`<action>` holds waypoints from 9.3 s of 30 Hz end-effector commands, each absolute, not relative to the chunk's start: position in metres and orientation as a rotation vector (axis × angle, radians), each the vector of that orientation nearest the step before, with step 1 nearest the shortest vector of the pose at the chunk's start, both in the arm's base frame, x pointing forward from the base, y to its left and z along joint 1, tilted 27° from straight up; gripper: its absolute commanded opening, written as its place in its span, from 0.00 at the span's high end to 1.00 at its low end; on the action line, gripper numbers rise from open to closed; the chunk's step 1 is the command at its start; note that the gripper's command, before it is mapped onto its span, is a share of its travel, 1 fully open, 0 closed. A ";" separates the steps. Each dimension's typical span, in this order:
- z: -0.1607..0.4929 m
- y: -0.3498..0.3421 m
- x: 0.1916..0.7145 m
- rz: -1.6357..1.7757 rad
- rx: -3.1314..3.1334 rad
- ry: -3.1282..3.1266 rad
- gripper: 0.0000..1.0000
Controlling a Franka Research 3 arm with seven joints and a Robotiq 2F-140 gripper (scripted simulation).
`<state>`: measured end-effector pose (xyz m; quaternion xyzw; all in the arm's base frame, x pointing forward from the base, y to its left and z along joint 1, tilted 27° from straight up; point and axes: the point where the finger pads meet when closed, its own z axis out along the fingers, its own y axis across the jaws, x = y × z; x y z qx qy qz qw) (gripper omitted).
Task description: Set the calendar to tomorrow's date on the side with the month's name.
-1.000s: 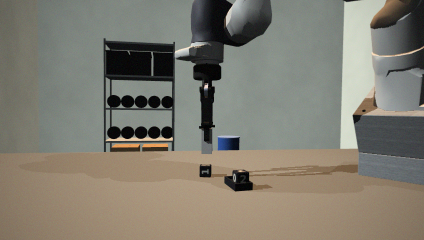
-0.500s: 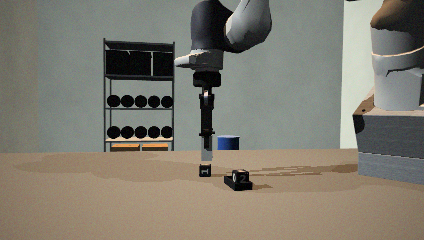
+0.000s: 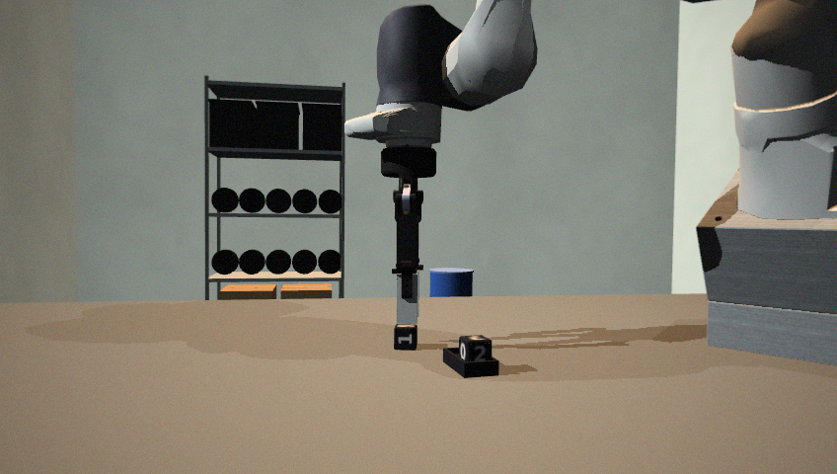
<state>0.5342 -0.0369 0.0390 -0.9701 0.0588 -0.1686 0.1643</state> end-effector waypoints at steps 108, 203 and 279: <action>0.040 -0.038 0.537 -0.488 -2.763 0.178 0.72; 0.030 -0.035 0.539 -0.488 -2.763 0.178 0.72; 0.015 -0.029 0.546 -0.488 -2.763 0.178 0.84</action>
